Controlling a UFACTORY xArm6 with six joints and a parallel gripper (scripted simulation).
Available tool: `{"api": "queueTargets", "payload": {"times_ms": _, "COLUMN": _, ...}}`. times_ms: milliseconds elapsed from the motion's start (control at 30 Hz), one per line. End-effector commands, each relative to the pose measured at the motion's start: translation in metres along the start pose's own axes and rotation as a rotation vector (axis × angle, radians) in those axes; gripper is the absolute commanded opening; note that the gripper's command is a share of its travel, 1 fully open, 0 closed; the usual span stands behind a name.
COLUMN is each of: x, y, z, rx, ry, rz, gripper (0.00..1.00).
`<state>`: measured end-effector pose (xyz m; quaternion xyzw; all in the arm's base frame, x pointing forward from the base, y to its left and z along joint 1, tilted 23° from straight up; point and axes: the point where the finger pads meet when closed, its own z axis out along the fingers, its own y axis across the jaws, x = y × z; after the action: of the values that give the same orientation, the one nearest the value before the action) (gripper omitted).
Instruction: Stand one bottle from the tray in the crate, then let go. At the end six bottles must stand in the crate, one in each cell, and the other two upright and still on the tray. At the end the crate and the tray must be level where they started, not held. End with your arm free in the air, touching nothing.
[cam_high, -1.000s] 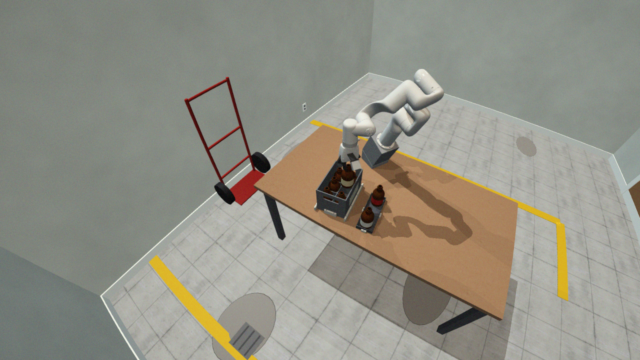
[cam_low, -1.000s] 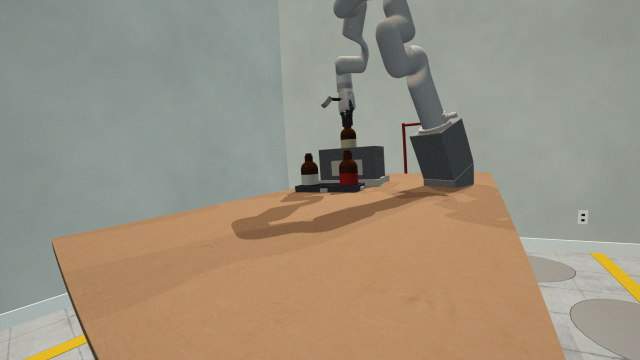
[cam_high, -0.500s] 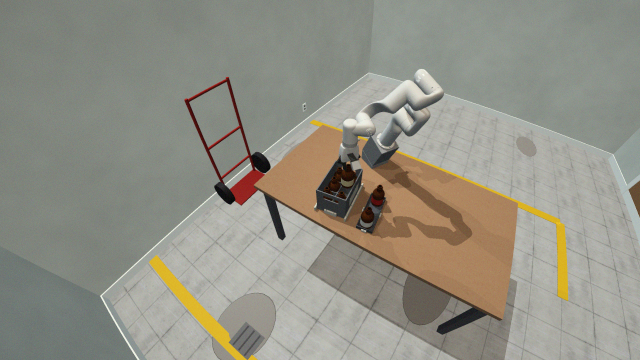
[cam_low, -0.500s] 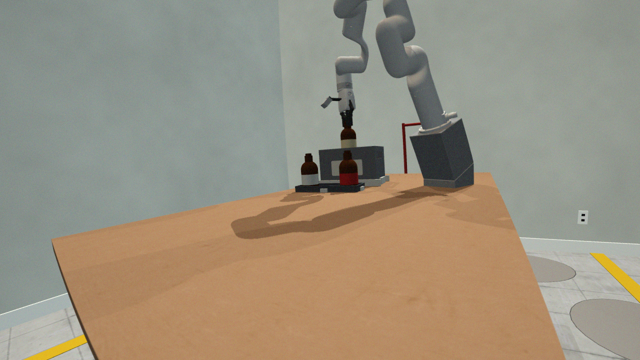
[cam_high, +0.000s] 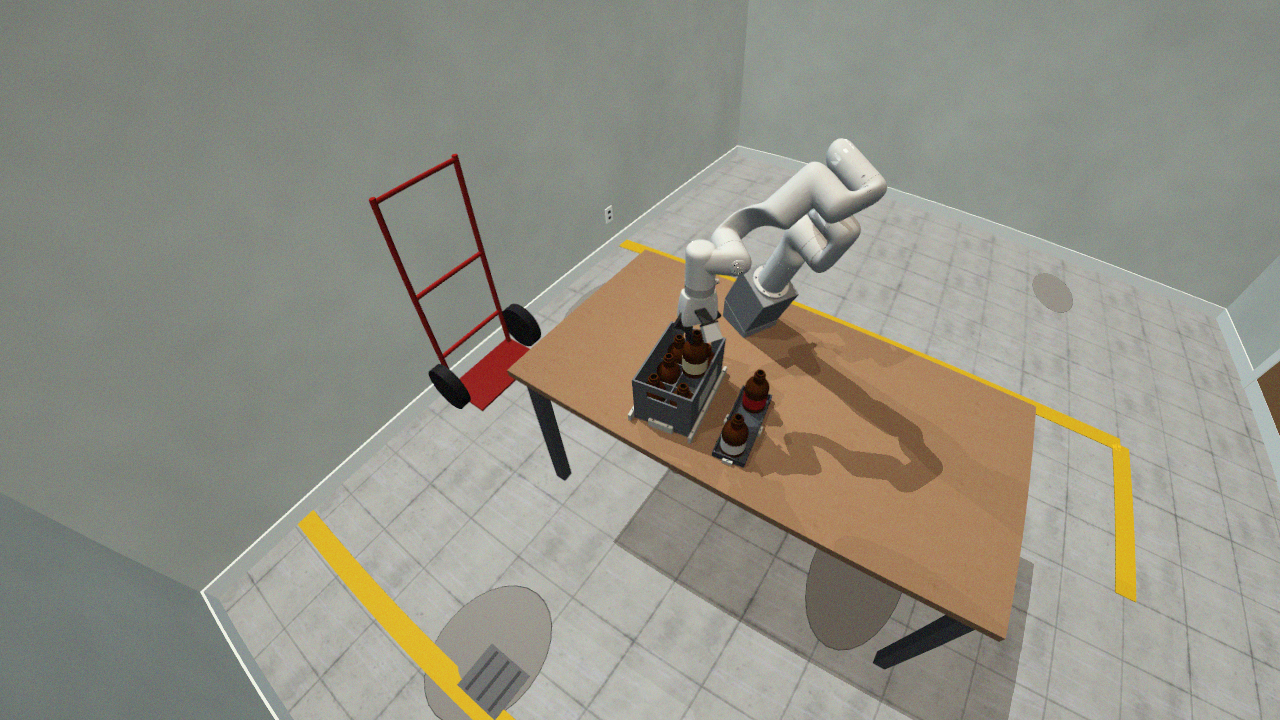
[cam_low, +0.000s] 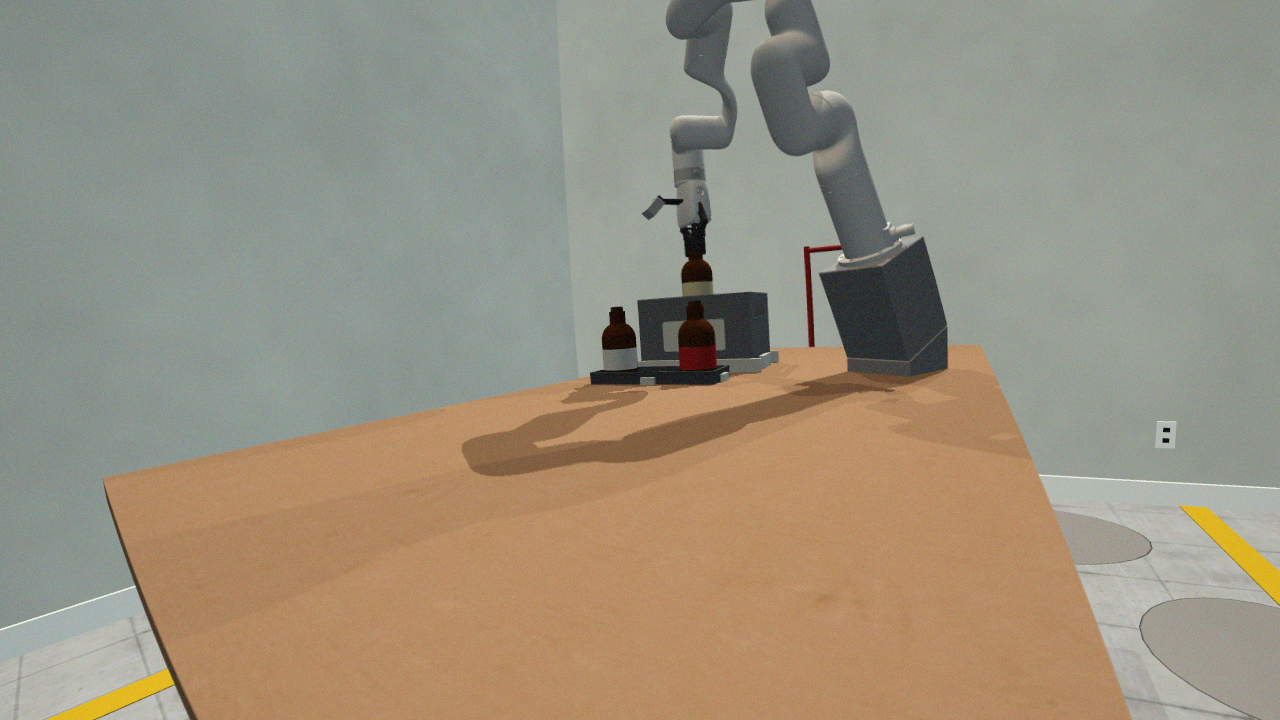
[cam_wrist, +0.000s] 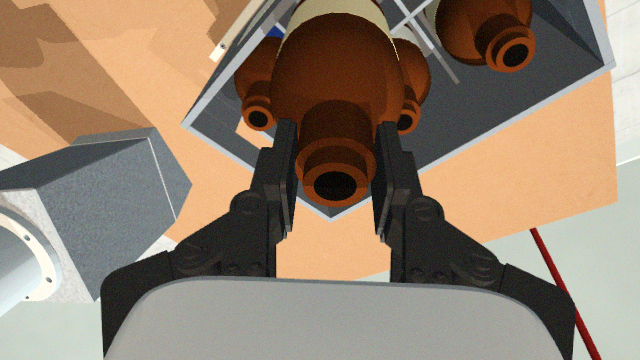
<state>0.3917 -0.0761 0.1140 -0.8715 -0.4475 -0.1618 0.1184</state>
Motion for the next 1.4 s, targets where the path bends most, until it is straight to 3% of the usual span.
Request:
{"api": "queueTargets", "payload": {"times_ms": 0, "x": 0.001, "y": 0.001, "z": 0.003, "rx": -0.004, "ry": 0.001, "rz": -0.001, "gripper": 0.0}}
{"api": "queueTargets", "payload": {"times_ms": 667, "x": 0.001, "y": 0.001, "z": 0.024, "rx": -0.004, "ry": 0.001, "rz": -0.001, "gripper": 0.0}}
{"api": "queueTargets", "payload": {"times_ms": 1367, "x": 0.001, "y": 0.001, "z": 0.032, "rx": -0.004, "ry": 0.001, "rz": -0.001, "gripper": 0.0}}
